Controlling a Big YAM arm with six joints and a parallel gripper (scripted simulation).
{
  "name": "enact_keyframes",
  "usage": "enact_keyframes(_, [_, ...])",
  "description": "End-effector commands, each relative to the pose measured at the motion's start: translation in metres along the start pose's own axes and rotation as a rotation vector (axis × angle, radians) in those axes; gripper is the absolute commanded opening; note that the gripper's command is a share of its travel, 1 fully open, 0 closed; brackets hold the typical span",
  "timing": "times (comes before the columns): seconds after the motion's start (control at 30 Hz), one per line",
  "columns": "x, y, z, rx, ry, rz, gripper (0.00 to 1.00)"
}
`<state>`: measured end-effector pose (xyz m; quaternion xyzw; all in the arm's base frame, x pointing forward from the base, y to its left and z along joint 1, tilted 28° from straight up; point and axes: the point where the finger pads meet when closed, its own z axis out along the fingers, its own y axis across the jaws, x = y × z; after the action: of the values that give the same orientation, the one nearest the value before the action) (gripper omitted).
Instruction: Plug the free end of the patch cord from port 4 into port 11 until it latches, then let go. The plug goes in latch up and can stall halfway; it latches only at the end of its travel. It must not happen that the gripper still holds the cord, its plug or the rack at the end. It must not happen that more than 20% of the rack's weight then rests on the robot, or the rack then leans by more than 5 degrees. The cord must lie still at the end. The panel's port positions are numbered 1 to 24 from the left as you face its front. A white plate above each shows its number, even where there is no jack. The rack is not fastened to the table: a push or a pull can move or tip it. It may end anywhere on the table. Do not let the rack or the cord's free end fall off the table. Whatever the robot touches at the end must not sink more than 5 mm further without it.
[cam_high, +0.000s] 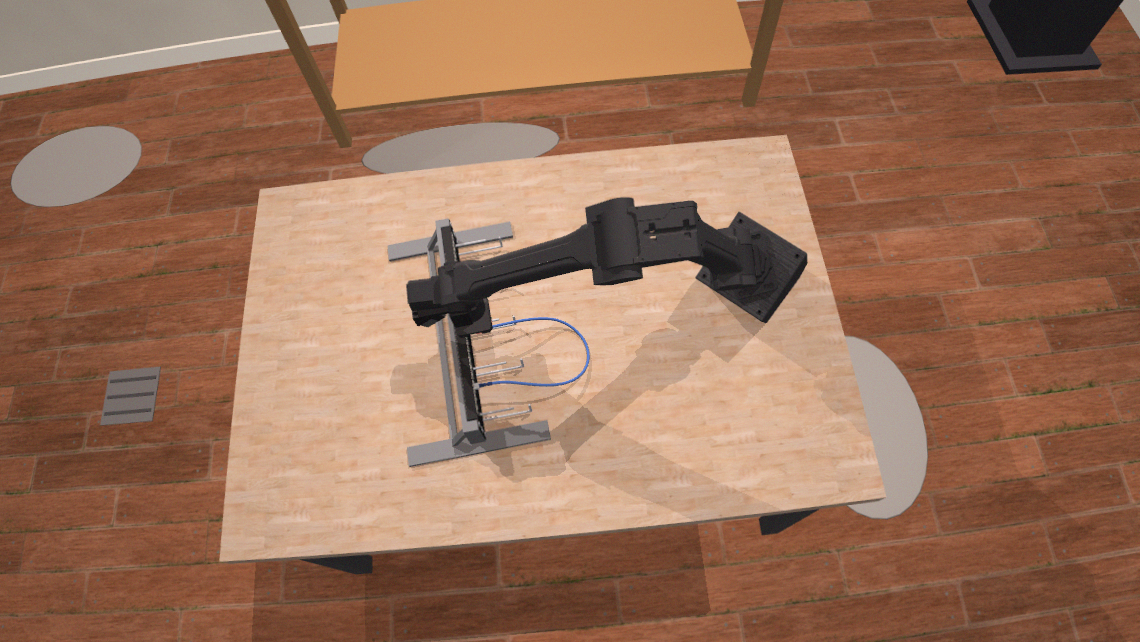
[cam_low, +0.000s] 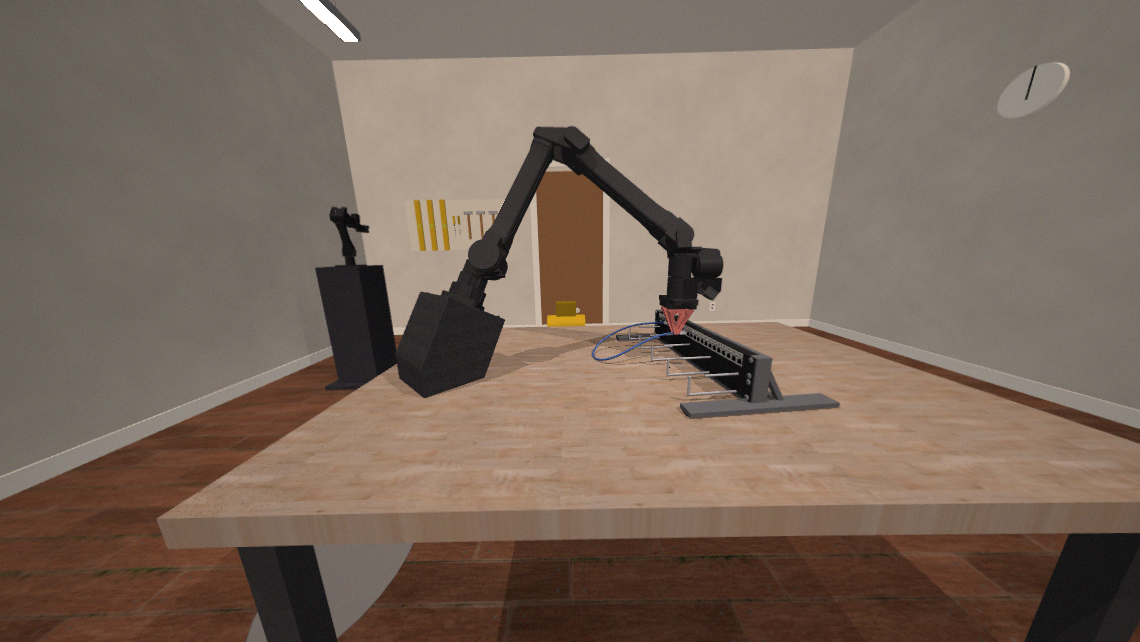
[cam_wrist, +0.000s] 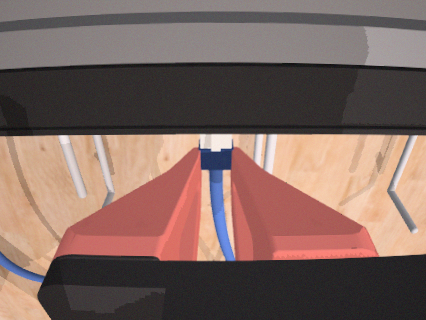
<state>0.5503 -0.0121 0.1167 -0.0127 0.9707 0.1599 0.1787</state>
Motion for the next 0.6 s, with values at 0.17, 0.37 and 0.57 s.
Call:
enact_keyframes(0.17, [-0.0197,0.0101,-0.0036,-0.002,-0.019,-0.015,0.00])
enact_keyframes(0.37, [-0.0221,0.0102,-0.0041,-0.002,-0.022,-0.015,0.00])
enact_keyframes(0.57, [-0.0237,0.0102,-0.0044,-0.002,-0.027,-0.017,0.00])
